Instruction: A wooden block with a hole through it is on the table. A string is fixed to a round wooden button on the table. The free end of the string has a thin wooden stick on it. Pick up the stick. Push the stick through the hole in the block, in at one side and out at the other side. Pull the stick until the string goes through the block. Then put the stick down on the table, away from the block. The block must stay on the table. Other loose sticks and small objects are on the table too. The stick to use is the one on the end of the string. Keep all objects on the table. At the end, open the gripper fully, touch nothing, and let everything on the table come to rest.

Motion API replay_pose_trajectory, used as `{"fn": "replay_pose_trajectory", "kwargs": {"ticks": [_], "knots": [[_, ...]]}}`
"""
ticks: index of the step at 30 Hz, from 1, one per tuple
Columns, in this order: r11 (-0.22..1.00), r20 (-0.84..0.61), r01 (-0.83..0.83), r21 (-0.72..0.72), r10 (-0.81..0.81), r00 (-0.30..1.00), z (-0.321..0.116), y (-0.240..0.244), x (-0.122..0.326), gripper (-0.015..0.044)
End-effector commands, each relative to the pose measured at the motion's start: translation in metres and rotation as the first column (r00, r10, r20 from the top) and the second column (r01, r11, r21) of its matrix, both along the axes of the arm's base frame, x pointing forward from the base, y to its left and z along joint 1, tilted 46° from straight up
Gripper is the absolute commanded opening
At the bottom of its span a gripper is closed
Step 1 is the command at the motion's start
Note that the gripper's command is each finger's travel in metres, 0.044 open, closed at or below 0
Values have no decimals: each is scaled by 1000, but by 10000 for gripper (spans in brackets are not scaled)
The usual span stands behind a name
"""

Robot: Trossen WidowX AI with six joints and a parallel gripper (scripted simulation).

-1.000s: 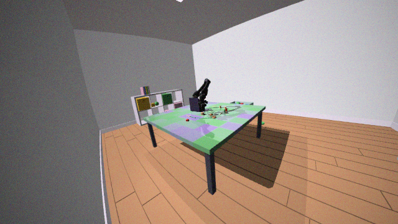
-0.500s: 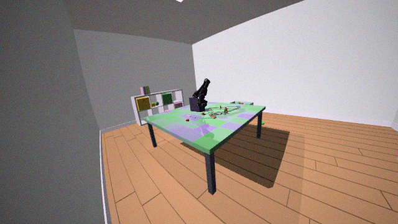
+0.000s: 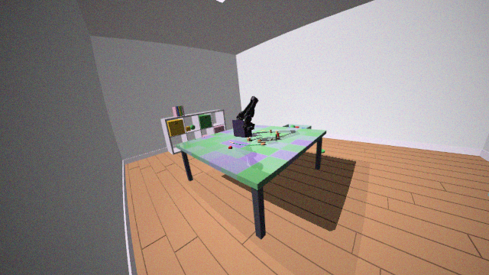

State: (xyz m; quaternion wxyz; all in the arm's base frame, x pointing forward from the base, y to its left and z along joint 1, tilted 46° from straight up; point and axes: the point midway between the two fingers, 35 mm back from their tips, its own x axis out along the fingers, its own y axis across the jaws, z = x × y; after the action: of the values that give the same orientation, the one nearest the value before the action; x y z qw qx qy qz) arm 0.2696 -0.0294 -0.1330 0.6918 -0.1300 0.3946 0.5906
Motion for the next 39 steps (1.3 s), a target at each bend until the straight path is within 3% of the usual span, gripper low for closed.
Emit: {"fn": "replay_pose_trajectory", "kwargs": {"ticks": [1,4,13,14,32,39], "knots": [[1000,0,0,0,0,1000,0,0,0,241],[1000,0,0,0,0,1000,0,0,0,241],[1000,0,0,0,0,1000,0,0,0,4],[1000,0,0,0,0,1000,0,0,0,0],[1000,0,0,0,0,1000,0,0,0,0],[1000,0,0,0,0,1000,0,0,0,184]]}}
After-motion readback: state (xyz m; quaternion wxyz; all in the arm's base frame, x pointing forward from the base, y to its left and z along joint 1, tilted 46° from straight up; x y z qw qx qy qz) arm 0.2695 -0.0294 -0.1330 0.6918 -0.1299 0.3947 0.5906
